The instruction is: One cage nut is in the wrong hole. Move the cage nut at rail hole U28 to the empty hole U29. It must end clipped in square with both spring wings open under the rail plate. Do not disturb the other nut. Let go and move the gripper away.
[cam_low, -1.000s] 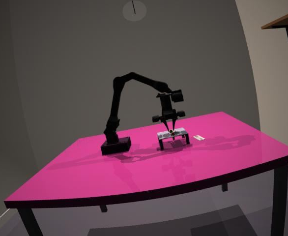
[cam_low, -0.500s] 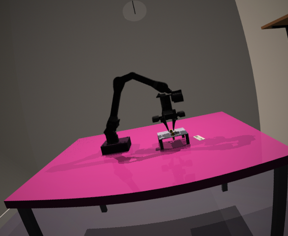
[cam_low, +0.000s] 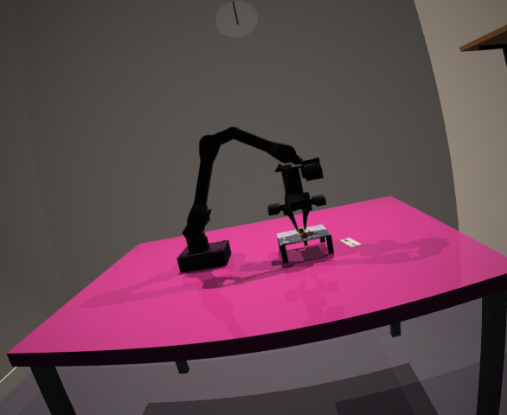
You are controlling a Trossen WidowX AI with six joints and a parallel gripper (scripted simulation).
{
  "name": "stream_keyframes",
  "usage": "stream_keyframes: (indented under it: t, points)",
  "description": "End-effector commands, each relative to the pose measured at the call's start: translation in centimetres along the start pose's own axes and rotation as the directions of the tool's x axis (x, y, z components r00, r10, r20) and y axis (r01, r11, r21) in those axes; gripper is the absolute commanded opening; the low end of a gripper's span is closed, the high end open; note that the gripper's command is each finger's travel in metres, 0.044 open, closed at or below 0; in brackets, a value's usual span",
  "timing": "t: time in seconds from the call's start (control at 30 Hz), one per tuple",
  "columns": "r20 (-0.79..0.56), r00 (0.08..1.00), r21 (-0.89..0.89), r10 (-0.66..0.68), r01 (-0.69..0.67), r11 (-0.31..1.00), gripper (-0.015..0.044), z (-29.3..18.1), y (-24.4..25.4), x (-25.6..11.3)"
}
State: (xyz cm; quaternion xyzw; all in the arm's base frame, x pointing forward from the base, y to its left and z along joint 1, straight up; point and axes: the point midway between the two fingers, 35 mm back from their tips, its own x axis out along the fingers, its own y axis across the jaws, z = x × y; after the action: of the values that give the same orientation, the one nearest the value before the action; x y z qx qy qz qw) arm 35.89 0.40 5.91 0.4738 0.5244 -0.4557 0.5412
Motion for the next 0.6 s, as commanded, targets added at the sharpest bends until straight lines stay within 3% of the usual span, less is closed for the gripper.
stream_keyframes:
  t: [0.0, 0.2, 0.57]
  points:
    - [0.0, 1.0, 0.0, 0.0, 0.0, 1.0, 0.008, 0.0, 0.0, 0.0]
    - [0.0, 1.0, 0.0, 0.0, 0.0, 1.0, 0.004, 0.0, 0.0, 0.0]
    - [0.0, 1.0, 0.0, 0.0, 0.0, 1.0, 0.0038, 0.0, 0.0, 0.0]
